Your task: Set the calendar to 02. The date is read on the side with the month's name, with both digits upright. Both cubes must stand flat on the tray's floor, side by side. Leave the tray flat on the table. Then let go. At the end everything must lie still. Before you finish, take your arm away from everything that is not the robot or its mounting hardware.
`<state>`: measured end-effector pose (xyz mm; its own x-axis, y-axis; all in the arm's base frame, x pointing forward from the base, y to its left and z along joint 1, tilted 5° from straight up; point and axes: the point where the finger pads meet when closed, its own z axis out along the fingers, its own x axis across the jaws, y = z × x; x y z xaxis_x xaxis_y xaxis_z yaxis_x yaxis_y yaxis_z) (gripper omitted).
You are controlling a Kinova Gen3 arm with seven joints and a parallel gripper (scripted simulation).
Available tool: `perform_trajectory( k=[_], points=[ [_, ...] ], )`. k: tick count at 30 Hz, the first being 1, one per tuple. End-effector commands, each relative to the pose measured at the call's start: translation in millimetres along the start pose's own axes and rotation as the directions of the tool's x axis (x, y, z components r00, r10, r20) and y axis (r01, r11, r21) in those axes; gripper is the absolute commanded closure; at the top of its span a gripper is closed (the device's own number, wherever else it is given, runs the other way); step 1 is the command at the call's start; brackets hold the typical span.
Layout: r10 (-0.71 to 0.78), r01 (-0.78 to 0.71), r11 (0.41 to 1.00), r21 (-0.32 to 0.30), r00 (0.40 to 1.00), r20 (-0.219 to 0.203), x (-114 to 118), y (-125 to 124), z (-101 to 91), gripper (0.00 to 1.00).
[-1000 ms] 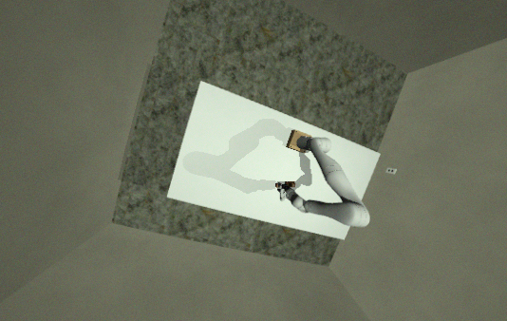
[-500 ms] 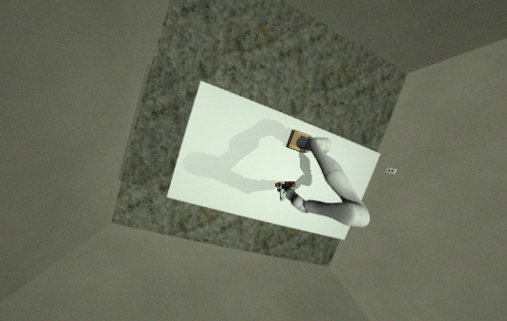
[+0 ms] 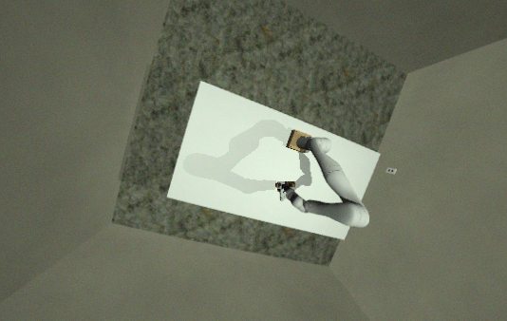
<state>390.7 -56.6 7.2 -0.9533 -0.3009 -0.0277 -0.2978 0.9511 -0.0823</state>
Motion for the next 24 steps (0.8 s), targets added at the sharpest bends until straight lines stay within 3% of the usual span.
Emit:
perform_trajectory(
  k=[1, 24],
  points=[
    [0.001, -0.001, 1.0, 0.0, 1.0, -0.001, 1, 0, 1.6, 0.1],
    [0.001, -0.001, 1.0, 0.0, 1.0, -0.001, 1, 0, 27.7, 0.1]
  ],
)
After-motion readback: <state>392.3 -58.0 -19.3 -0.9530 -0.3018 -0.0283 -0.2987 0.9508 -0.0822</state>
